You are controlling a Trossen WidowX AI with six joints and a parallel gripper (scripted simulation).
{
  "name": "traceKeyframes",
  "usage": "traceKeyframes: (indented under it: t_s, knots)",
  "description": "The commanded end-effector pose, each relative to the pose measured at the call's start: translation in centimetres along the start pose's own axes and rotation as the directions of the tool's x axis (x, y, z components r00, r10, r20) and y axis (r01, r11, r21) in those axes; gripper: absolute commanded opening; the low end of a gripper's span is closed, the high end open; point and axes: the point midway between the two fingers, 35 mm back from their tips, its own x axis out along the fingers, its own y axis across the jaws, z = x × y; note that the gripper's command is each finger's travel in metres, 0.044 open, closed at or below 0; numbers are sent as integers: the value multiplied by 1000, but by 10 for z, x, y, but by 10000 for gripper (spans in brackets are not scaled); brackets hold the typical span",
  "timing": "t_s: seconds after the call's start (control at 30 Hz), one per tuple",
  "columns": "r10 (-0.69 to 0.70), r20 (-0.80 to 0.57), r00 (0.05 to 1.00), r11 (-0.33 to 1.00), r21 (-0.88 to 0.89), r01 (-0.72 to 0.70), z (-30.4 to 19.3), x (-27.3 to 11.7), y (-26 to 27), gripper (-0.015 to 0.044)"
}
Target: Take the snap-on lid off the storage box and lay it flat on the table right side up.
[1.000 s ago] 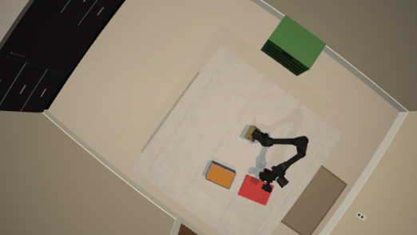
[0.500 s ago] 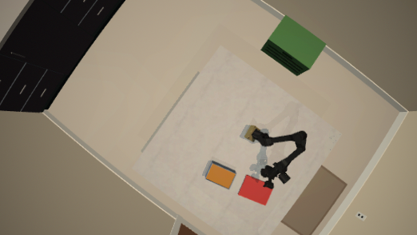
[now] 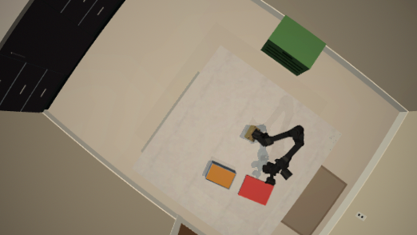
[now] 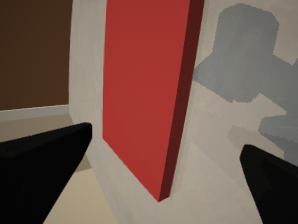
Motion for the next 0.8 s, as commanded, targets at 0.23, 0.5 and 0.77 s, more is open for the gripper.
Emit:
traceKeyframes:
  t_s: [0.23, 0.5, 0.77]
  knots:
    - [-1, 7, 1000, 1000, 5, 1, 0, -12, 3, 440]
    - [-2, 8, 1000, 1000, 4, 1, -1, -26, 11, 440]
    - [-2, 8, 1000, 1000, 3, 2, -1, -40, 19, 440]
